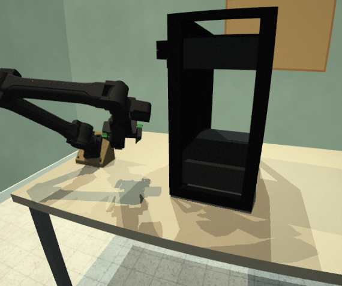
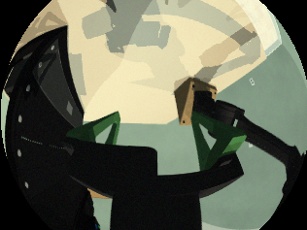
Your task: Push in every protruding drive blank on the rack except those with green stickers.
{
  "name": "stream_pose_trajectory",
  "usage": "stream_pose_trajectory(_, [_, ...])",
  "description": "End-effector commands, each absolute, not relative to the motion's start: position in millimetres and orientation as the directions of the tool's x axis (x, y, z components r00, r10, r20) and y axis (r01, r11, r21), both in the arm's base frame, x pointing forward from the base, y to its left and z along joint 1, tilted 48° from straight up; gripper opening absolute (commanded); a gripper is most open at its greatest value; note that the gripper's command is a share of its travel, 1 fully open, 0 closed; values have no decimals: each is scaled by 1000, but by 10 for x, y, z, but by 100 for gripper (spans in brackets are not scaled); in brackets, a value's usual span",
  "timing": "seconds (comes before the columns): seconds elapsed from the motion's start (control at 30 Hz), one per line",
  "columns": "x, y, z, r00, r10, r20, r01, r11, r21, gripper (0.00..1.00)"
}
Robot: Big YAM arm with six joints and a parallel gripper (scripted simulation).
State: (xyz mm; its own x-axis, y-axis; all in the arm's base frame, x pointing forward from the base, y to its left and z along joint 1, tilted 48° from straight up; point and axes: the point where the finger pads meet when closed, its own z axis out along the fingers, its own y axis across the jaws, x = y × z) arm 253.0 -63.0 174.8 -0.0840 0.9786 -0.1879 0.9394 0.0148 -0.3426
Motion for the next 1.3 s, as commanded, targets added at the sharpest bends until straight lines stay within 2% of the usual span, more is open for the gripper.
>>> stream_pose_trajectory(0.0, [2544,-623,1763,-85,978,-189,941,17,-338,100])
stream_pose_trajectory(1.1, [2597,-628,1810,-82,978,-191,946,17,-323,100])
stream_pose_trajectory(1.27, [2314,-535,1766,-90,978,-189,940,21,-340,100])
